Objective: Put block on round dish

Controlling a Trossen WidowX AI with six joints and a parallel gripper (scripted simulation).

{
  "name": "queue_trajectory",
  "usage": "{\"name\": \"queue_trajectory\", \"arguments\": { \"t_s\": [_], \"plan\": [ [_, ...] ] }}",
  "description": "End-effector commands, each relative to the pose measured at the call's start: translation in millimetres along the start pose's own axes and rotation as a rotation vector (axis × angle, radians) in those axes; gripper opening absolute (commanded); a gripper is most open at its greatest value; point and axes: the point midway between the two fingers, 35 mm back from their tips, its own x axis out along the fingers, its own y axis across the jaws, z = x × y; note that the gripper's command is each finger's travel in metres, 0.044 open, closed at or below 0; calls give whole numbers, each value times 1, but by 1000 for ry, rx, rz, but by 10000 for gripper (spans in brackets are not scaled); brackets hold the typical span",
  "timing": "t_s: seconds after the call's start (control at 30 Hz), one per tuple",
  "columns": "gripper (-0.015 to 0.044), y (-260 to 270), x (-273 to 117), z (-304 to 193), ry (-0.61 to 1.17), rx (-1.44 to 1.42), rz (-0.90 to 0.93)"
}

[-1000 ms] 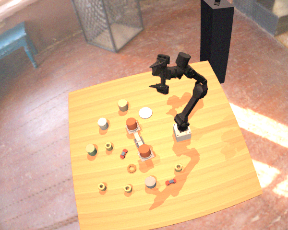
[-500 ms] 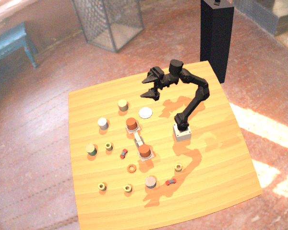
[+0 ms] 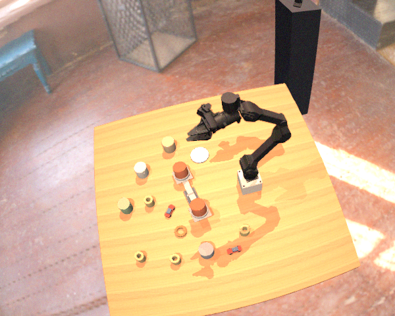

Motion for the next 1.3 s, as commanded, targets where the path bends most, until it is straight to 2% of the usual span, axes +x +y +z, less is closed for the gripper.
{"name": "queue_trajectory", "arguments": {
  "t_s": [0.0, 0.57, 0.93, 1.27],
  "plan": [
    [440, -30, 5, -6, 21, -120, -81],
    [440, -151, 1, -29, 193, -576, -359],
    [440, -232, -19, -54, 406, -837, -477],
    [440, -297, -46, -86, 626, -1020, -498]
  ]
}}
